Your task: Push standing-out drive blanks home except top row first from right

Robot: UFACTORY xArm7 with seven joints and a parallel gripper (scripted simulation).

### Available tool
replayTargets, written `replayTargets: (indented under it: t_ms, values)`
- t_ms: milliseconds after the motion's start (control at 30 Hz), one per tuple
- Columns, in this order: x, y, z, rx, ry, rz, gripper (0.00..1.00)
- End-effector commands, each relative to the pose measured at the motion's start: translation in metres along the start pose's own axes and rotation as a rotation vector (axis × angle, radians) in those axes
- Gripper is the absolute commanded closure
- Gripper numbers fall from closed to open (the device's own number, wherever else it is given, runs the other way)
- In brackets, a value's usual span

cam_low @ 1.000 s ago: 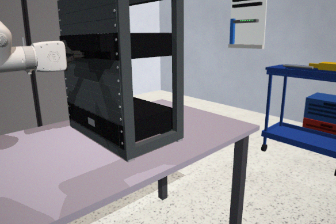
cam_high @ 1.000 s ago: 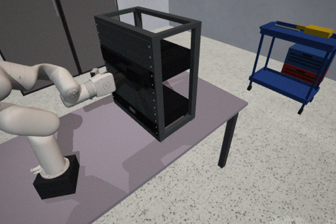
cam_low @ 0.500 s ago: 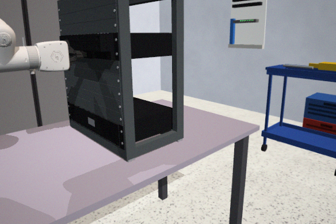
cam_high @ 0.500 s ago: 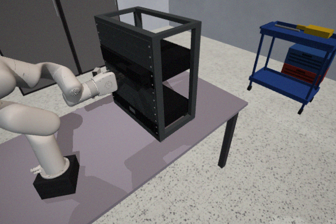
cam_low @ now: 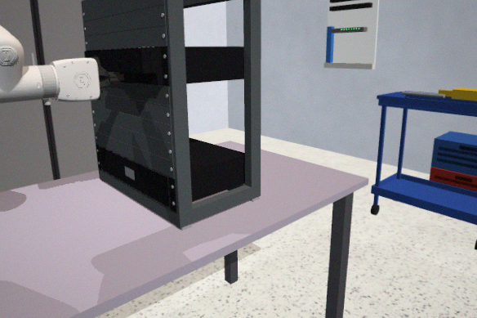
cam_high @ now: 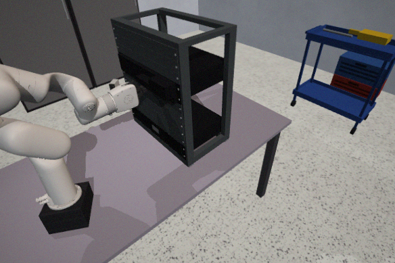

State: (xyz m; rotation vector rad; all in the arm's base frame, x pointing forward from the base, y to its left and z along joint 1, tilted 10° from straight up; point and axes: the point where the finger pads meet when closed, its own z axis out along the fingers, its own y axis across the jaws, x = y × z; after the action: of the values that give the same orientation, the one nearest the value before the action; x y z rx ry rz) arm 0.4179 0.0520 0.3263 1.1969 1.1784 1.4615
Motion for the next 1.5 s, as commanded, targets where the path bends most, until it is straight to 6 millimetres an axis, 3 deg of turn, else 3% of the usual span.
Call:
replayTargets:
  t_ms: [0, 1467]
  values:
    - [-0.0001, 0.0014, 0.0006, -0.003, 0.0, 0.0, 1.0]
    - [0.0, 0.0012, 0.0101, -0.003, 0.0, 0.0, 1.0]
